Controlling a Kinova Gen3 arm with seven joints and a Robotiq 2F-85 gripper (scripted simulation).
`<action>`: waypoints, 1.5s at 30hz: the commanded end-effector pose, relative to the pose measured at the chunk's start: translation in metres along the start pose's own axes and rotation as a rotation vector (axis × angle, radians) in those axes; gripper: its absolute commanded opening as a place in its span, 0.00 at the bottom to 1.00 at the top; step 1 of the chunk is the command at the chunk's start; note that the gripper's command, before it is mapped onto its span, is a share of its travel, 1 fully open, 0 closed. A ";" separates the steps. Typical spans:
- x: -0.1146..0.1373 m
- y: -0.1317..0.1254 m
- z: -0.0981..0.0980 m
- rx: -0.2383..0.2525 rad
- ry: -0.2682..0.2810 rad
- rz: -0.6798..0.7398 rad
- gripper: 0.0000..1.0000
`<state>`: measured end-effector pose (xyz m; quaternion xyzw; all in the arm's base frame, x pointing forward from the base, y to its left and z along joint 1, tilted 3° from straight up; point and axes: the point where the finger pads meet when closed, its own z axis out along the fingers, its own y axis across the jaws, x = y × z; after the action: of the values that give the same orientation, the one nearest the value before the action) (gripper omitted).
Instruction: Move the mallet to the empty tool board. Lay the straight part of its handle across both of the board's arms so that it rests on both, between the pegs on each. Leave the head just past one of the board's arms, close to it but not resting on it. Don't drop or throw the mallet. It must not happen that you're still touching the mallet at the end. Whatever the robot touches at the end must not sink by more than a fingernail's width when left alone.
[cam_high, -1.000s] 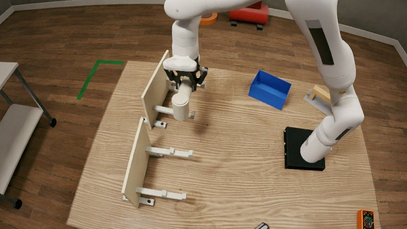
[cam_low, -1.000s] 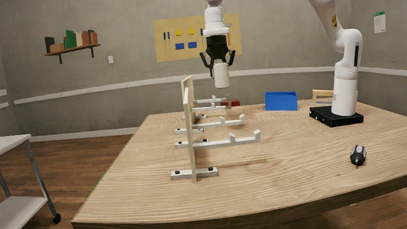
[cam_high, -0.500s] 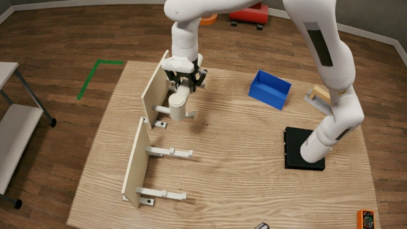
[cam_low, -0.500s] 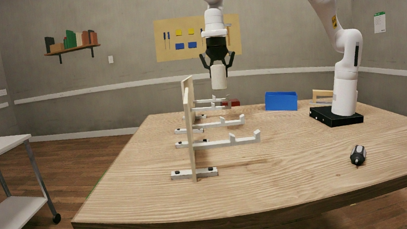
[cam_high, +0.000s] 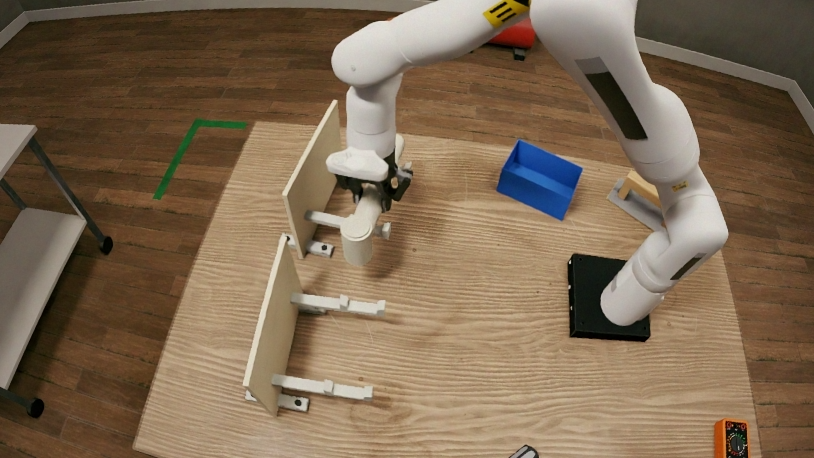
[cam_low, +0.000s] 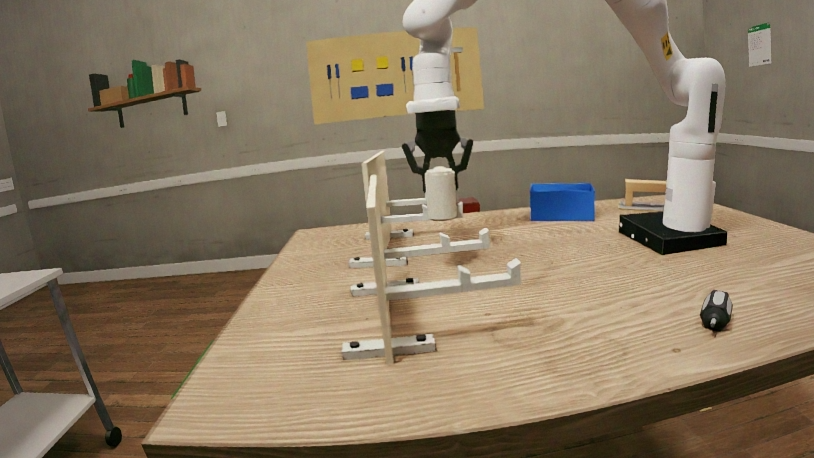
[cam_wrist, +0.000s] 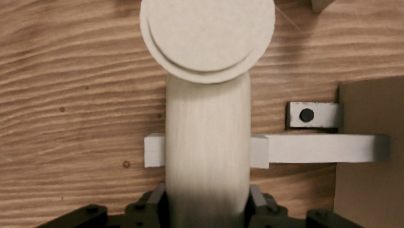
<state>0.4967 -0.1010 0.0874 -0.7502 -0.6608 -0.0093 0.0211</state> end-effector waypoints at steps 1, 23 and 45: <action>-0.002 -0.002 0.010 0.010 -0.002 0.003 0.10; -0.001 -0.001 0.026 0.010 -0.001 0.002 0.10; -0.001 -0.001 0.026 0.010 -0.001 0.002 1.00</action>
<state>0.4945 -0.1009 0.0609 -0.7508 -0.6601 -0.0054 0.0252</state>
